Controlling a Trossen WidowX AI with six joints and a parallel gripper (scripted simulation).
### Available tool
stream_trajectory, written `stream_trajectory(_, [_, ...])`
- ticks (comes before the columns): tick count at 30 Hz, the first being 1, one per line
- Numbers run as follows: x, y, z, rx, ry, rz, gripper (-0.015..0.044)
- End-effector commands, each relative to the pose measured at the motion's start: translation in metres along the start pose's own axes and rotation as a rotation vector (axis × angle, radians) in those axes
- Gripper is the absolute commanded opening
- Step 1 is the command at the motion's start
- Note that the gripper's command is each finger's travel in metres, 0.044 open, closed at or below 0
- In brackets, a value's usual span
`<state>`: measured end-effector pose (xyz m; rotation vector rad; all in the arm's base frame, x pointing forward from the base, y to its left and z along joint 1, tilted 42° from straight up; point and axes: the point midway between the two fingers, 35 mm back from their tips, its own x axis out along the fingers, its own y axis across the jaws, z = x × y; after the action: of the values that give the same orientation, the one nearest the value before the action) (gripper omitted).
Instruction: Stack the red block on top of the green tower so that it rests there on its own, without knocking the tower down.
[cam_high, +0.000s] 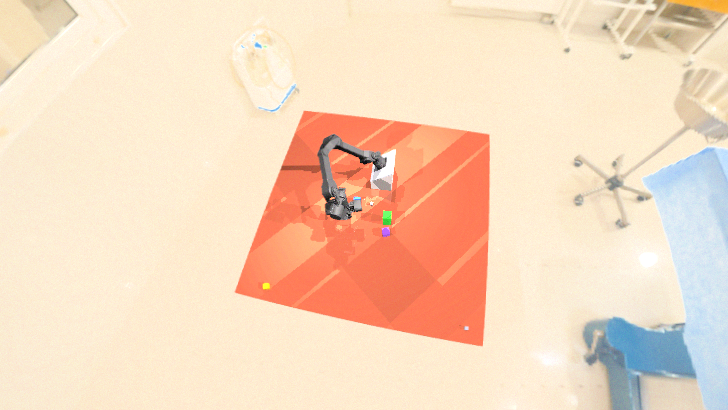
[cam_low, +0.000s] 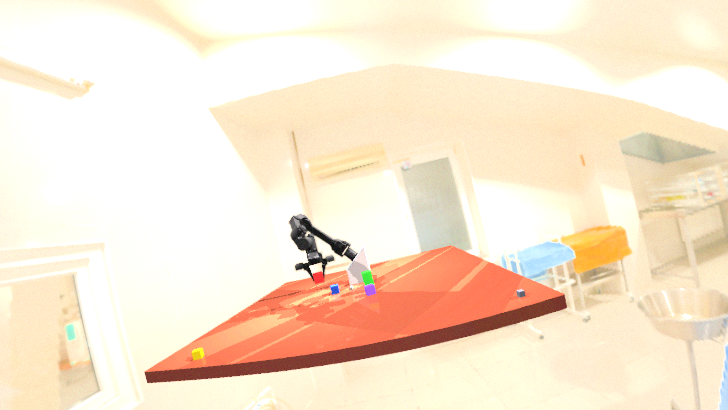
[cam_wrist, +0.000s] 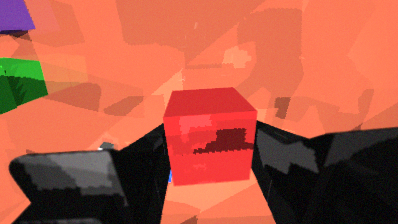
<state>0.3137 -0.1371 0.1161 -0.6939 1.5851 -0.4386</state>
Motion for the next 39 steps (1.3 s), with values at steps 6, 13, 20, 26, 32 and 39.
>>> stream_trajectory(6, [-0.02, 0.0, 0.001, 0.003, -0.008, -0.003, 0.0])
stream_trajectory(13, [-0.023, 0.026, 0.014, 0.006, -0.013, 0.004, 0.0])
stream_trajectory(20, [-0.023, 0.079, 0.031, 0.004, -0.018, 0.02, 0.0])
stream_trajectory(26, [-0.024, 0.124, 0.037, 0.003, -0.017, 0.025, 0.0])
stream_trajectory(32, [-0.024, 0.168, 0.037, 0.003, -0.014, 0.022, 0.0])
stream_trajectory(39, [-0.023, 0.216, 0.03, 0.006, -0.009, 0.009, 0.0])
